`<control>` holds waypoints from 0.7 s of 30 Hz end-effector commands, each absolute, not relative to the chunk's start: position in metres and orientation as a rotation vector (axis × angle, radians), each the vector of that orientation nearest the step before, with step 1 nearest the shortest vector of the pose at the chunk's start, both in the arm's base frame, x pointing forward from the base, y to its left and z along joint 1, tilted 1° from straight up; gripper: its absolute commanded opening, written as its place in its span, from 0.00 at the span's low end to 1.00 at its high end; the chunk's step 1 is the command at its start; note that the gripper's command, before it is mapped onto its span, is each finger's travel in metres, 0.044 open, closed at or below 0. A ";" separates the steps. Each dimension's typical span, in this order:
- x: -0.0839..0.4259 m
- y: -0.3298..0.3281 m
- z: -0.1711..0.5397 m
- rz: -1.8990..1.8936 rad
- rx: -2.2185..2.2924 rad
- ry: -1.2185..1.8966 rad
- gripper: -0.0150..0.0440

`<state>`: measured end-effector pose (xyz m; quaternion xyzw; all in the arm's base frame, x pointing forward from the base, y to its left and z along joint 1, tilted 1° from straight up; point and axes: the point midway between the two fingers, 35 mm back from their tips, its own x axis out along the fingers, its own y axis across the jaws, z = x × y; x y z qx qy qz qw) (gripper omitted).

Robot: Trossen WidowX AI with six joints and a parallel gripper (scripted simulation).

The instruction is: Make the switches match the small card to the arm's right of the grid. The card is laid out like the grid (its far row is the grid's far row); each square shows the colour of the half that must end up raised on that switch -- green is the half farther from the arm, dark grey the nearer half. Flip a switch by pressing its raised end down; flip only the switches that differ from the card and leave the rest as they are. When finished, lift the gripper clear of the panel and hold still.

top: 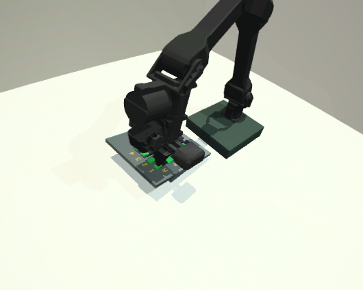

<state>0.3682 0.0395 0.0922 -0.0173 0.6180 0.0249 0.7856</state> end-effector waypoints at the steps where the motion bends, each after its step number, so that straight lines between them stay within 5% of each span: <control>1: 0.362 0.039 0.123 0.053 -0.038 1.315 0.25; 21: 0.317 -0.039 0.143 0.046 -0.041 1.306 0.25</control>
